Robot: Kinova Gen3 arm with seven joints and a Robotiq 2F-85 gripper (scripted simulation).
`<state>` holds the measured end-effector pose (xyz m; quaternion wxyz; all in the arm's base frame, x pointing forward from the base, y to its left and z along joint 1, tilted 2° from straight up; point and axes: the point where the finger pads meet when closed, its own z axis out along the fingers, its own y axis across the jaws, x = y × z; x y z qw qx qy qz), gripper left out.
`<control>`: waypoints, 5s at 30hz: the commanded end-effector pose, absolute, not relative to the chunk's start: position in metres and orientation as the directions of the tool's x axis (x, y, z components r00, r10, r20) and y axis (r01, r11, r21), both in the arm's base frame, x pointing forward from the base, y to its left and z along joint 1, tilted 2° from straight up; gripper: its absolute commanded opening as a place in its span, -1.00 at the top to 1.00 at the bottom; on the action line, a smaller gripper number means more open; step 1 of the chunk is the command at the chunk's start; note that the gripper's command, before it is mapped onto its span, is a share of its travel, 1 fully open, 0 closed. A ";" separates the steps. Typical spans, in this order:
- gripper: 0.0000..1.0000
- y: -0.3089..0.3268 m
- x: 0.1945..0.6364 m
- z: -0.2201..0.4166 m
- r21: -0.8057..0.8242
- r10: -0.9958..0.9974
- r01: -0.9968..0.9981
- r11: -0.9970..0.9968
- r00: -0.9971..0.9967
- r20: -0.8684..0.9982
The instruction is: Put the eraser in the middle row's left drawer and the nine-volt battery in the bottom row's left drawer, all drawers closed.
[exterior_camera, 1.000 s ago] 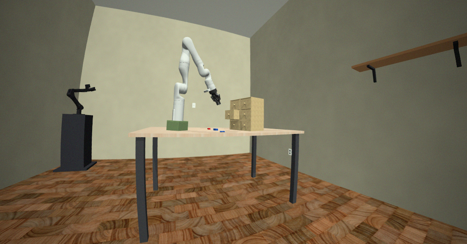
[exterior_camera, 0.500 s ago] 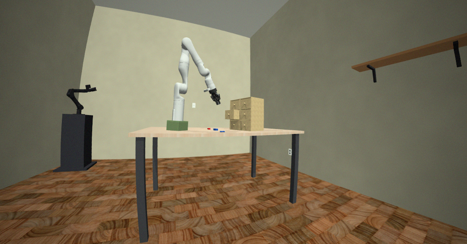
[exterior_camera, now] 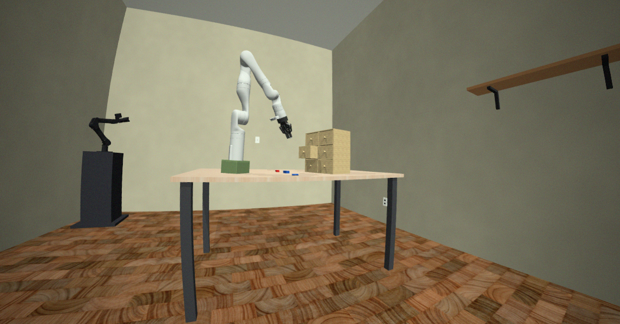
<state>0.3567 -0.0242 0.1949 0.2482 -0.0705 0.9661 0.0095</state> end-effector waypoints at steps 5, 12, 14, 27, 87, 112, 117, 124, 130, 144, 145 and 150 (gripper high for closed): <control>0.34 -0.028 0.356 0.199 -0.029 -0.133 -0.135 0.990 -0.873 -0.470; 0.34 -0.027 0.352 0.204 -0.027 -0.134 -0.137 0.990 -0.886 -0.445; 0.34 -0.028 0.351 0.205 -0.028 -0.134 -0.136 0.990 -0.890 -0.435; 0.34 -0.029 0.340 0.218 -0.028 -0.137 -0.136 0.990 -0.922 -0.362; 0.34 -0.034 0.299 0.267 -0.029 -0.136 -0.135 0.990 -0.989 -0.064; 0.34 -0.034 0.294 0.274 -0.029 -0.135 -0.135 0.990 -0.990 -0.025; 0.34 -0.034 0.294 0.274 -0.029 -0.135 -0.135 0.990 -0.991 -0.022; 0.34 -0.034 0.293 0.275 -0.029 -0.135 -0.135 0.990 -0.991 -0.020; 0.34 -0.034 0.293 0.275 -0.029 -0.135 -0.135 0.990 -0.991 -0.019; 0.34 -0.034 0.293 0.275 -0.029 -0.135 -0.135 0.990 -0.991 -0.019; 0.34 -0.034 0.293 0.275 -0.029 -0.135 -0.135 0.990 -0.991 -0.019; 0.34 -0.034 0.293 0.275 -0.029 -0.135 -0.135 0.990 -0.991 -0.019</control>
